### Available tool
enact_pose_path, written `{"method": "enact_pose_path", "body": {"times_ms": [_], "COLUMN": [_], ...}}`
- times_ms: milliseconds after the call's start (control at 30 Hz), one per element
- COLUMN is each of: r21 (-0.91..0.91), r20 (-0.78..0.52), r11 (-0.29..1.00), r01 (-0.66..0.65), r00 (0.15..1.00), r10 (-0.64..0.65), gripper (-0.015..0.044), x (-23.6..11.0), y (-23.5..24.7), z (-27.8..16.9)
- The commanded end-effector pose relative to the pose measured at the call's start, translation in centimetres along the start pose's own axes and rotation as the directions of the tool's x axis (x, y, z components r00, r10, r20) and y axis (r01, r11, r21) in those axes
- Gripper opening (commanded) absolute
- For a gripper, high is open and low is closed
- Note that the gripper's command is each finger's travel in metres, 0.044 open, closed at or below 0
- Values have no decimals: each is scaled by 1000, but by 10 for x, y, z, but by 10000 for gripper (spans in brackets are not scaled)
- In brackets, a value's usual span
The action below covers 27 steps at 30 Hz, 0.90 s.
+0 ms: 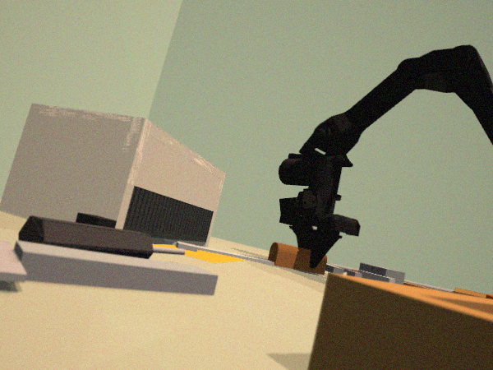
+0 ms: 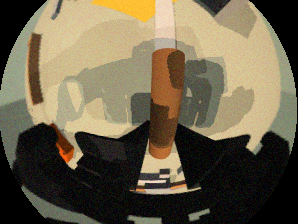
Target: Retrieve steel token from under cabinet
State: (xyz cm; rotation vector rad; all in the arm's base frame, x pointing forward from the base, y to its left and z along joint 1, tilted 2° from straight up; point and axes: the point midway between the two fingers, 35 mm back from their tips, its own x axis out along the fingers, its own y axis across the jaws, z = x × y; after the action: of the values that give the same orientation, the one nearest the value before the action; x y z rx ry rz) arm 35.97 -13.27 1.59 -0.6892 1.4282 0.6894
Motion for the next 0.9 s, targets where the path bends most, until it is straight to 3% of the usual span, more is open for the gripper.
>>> {"method": "enact_pose_path", "body": {"times_ms": [0, 867], "r21": [0, 0], "r20": [4, 6], "r11": [1000, 1000], "r01": [2, 1], "r00": [1000, 1000], "r10": [-2, -1], "gripper": [0, 0], "x": [0, 0], "y": [-1, 7], "z": [10, 35]}}
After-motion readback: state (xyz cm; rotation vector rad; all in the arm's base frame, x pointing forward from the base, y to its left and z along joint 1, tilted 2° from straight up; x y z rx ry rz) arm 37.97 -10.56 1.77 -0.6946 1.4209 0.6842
